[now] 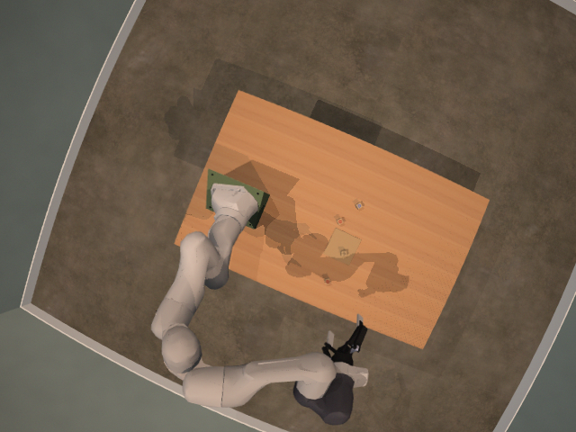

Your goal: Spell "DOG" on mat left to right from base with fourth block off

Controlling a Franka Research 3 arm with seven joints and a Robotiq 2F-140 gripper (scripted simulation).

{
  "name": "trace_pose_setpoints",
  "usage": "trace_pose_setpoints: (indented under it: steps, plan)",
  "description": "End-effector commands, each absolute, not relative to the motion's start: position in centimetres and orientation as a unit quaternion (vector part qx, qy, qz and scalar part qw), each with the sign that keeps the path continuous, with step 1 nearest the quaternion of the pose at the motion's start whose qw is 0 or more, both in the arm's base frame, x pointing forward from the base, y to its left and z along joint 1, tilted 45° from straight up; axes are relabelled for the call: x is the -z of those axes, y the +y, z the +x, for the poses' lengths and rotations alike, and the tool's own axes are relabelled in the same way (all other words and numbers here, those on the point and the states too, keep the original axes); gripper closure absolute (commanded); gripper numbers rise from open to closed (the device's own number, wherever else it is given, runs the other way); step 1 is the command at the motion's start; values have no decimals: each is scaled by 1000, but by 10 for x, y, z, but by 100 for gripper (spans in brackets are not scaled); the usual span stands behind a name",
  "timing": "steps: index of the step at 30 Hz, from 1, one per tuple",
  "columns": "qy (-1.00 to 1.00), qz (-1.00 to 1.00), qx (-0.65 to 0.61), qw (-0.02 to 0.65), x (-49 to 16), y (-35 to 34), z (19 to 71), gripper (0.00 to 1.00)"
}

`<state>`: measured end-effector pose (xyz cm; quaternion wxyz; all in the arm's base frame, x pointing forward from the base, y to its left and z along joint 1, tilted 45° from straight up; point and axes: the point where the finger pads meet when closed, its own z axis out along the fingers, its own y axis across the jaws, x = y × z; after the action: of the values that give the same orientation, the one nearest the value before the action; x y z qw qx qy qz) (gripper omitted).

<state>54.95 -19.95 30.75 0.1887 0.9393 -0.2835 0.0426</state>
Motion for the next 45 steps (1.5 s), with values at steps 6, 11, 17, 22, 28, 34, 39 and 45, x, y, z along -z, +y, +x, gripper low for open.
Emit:
trace_pose_setpoints:
  steps: [6, 11, 17, 22, 28, 34, 39, 45]
  plan:
    - [-198, 952, -54, 228, -292, -235, 555, 0]
    - [-146, 954, -50, 258, -272, -261, 548, 0]
    - [-96, 954, -43, 280, -253, -280, 540, 0]
    - [-62, 954, -38, 292, -240, -291, 535, 0]
    - [-4, 951, -27, 307, -219, -304, 524, 0]
    - [50, 948, -18, 315, -199, -311, 514, 0]
    - [87, 944, -11, 318, -185, -314, 507, 0]
    - [147, 937, 0, 318, -161, -315, 493, 0]
